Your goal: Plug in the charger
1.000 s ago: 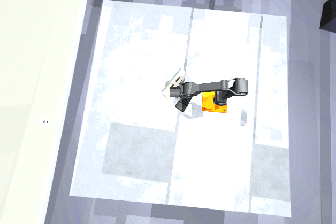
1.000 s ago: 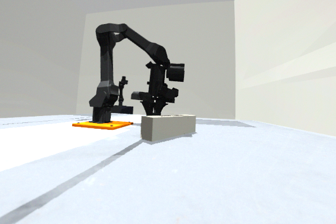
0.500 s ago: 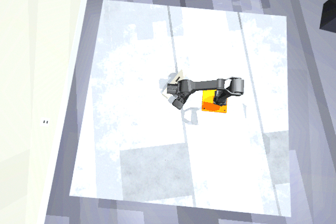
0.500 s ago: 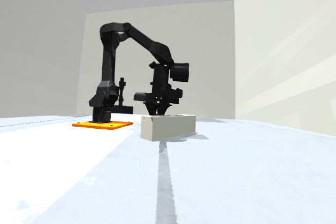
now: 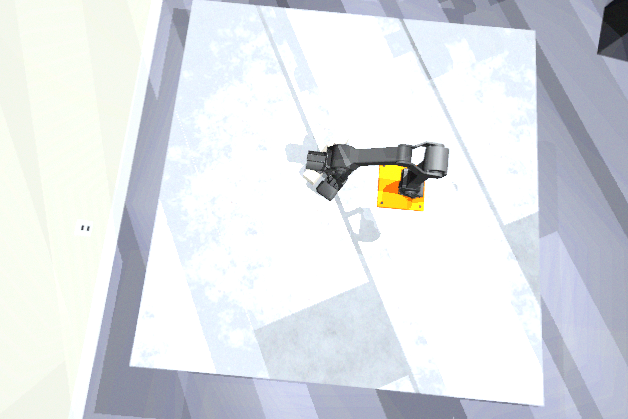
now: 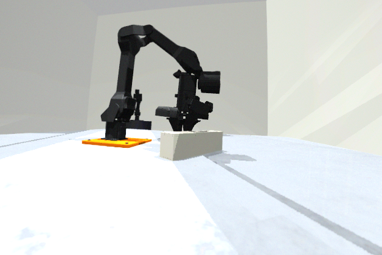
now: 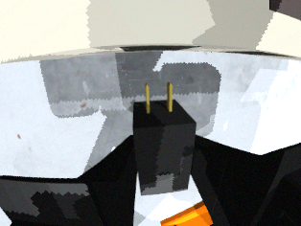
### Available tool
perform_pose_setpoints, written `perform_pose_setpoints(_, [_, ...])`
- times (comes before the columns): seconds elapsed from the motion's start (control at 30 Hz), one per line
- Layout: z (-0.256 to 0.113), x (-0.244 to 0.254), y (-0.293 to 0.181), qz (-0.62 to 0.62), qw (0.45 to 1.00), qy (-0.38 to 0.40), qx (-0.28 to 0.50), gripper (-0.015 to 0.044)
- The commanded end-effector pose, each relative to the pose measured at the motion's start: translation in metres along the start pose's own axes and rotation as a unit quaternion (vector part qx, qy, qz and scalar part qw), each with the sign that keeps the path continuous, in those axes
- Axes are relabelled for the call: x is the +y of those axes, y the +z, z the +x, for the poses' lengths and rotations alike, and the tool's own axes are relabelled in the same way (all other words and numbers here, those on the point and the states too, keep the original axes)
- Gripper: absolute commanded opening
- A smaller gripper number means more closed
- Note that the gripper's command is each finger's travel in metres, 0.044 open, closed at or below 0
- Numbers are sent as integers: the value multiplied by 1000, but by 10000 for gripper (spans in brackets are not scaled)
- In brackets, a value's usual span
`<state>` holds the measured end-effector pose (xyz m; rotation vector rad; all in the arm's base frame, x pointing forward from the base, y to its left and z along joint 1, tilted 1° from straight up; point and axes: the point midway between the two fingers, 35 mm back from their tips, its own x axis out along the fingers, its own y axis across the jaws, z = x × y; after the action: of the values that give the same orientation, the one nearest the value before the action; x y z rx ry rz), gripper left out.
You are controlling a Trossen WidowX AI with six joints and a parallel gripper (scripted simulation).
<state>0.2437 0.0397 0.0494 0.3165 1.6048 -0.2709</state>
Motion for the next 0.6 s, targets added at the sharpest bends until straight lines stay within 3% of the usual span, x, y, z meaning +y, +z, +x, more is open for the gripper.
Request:
perform_pose_setpoints(0.0, [0, 1, 6, 3, 1000, 3, -1, 0])
perform_pose_setpoints(0.57, [0, 1, 9, 4, 1000, 3, -1, 0])
